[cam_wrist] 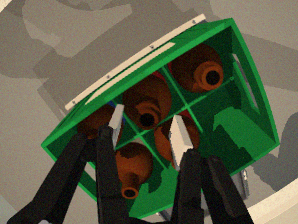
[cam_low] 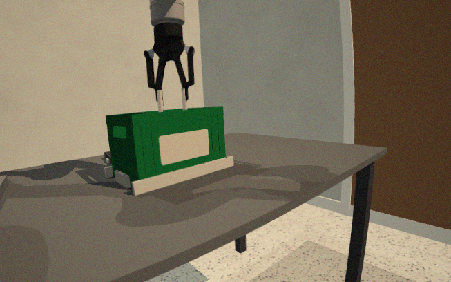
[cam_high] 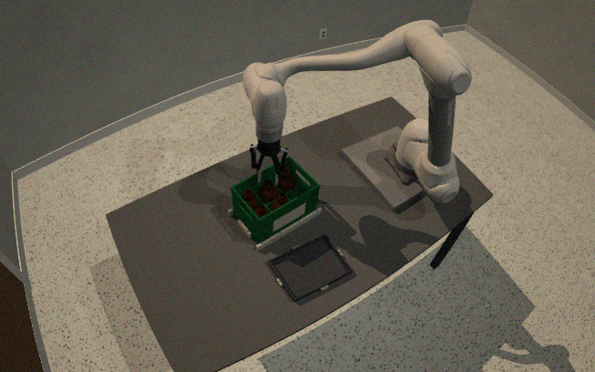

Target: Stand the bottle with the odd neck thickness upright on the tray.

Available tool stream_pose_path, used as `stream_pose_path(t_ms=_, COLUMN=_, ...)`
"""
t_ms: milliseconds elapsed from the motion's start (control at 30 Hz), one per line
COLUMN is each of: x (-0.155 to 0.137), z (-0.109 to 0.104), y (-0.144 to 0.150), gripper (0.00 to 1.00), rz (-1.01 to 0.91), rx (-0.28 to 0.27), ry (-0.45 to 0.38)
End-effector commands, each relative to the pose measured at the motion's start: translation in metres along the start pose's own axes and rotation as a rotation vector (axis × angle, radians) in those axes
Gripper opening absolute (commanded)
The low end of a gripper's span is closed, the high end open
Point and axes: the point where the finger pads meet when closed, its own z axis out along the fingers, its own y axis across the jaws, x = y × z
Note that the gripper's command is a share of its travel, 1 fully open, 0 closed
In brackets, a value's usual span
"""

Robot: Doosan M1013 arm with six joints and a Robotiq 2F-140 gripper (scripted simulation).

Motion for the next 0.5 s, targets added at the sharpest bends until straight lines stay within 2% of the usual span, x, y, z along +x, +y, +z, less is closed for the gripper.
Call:
stream_pose_path(t_ms=0, x=0.000, z=0.003, y=0.000, gripper=0.38, rz=0.000, rx=0.000, ry=0.000)
stream_pose_path(t_ms=467, x=0.000, z=0.017, y=0.000, gripper=0.38, rz=0.000, rx=0.000, ry=0.000)
